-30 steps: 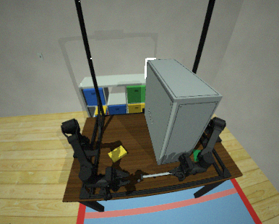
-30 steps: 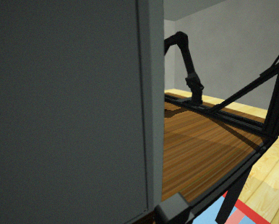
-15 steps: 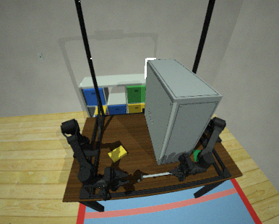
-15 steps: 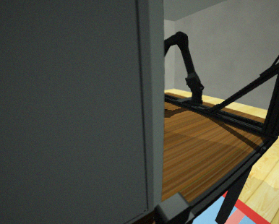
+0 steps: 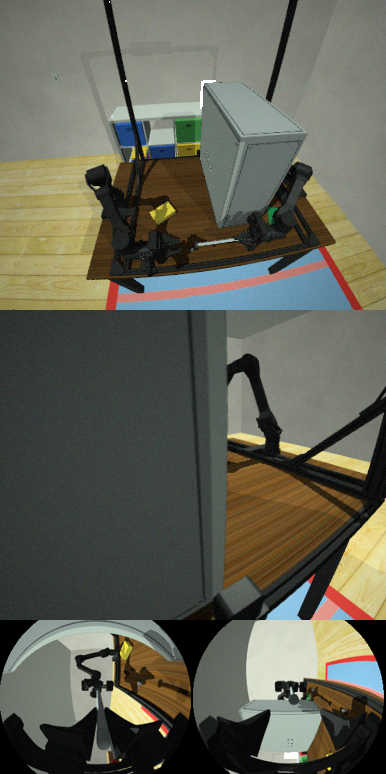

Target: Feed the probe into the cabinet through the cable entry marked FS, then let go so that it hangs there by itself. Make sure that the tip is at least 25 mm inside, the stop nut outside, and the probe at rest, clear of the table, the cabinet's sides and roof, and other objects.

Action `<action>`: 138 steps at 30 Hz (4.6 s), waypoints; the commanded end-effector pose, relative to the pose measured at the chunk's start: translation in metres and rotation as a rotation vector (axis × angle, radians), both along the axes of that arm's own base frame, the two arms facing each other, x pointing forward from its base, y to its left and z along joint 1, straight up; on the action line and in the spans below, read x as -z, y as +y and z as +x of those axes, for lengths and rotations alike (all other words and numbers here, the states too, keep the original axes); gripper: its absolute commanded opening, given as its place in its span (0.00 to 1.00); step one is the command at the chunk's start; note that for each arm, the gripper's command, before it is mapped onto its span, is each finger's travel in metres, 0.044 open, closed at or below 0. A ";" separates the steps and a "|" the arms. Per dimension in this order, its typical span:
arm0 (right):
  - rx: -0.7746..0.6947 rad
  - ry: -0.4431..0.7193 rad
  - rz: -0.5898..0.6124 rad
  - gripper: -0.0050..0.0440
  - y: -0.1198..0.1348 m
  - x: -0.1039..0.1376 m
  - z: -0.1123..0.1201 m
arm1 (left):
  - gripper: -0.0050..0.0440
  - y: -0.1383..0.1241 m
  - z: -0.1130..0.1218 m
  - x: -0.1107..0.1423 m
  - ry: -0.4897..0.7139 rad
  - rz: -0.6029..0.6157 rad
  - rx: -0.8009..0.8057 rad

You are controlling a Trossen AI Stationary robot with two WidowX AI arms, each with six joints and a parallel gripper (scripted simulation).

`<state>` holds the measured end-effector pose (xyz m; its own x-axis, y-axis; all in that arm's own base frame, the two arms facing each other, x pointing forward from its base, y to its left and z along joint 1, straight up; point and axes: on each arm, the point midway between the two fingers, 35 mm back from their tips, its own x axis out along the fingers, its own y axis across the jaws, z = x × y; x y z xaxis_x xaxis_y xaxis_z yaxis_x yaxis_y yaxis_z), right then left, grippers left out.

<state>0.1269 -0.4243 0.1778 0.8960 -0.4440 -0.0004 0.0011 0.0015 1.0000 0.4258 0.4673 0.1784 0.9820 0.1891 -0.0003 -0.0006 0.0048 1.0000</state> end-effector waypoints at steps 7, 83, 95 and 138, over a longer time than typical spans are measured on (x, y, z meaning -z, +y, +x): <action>0.004 -0.001 0.001 1.00 -0.007 0.000 0.010 | 0.10 0.001 0.000 0.000 0.001 0.005 -0.005; 0.024 -0.001 0.001 0.40 -0.041 0.000 0.077 | 0.10 0.001 0.000 0.000 0.001 0.005 -0.005; 0.024 -0.001 0.001 0.26 -0.041 0.000 0.077 | 0.10 0.001 0.000 0.000 0.001 0.005 -0.005; 0.024 -0.001 0.001 0.10 -0.041 0.000 0.077 | 1.00 -0.004 -0.071 -0.001 0.000 0.003 -0.003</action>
<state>0.2044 -0.4649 0.1779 0.8867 -0.4624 -0.0009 0.0014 0.0007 1.0000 0.3778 0.4659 0.1723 0.9816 0.1908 -0.0090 0.0059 0.0165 0.9998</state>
